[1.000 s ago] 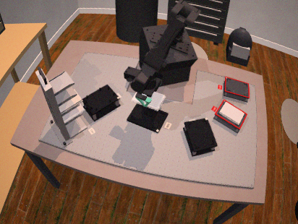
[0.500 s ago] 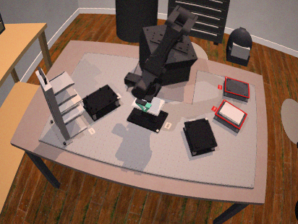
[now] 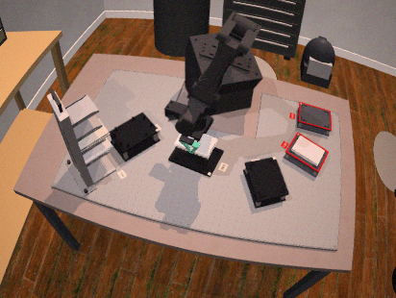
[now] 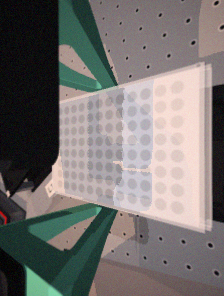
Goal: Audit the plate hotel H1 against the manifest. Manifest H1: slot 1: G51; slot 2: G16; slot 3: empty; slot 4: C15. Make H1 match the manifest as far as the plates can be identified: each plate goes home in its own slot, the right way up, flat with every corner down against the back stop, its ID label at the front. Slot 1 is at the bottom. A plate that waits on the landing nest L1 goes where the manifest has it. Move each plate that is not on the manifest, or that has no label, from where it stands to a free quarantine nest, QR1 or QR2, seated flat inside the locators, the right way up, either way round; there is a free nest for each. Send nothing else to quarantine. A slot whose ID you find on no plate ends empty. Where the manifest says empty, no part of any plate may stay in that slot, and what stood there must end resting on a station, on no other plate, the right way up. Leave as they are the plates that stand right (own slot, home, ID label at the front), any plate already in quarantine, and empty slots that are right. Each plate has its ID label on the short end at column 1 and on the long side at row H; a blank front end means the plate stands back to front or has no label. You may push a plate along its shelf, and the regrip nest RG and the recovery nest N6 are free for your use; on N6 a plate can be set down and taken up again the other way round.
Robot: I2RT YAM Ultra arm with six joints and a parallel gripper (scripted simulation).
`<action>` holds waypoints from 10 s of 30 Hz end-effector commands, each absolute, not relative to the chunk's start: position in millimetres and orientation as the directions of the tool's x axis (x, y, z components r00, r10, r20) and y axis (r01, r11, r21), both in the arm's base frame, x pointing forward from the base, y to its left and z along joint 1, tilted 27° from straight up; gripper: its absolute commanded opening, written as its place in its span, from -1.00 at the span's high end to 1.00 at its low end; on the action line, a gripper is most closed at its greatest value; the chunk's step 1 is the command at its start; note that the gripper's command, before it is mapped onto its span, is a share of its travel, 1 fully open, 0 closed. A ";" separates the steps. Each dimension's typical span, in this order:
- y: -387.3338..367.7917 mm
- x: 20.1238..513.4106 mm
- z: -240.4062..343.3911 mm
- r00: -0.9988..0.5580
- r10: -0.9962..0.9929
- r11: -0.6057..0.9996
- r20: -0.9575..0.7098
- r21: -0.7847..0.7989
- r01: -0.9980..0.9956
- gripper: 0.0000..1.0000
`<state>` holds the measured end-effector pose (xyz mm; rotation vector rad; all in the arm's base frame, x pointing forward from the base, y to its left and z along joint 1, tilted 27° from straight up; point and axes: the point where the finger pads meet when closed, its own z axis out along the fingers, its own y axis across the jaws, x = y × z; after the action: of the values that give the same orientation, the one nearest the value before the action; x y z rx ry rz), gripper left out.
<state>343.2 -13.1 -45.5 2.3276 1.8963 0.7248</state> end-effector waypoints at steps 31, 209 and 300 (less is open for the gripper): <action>-14.9 341.9 -44.4 0.142 0.940 -0.249 0.311 0.338 0.908 -0.72; -17.8 335.2 -36.2 0.142 0.940 -0.248 0.310 0.338 0.908 -1.00; -123.6 288.0 79.0 0.075 0.976 -0.155 0.206 0.405 0.901 -1.00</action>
<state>286.2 -111.0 77.3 2.2394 1.9119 0.6837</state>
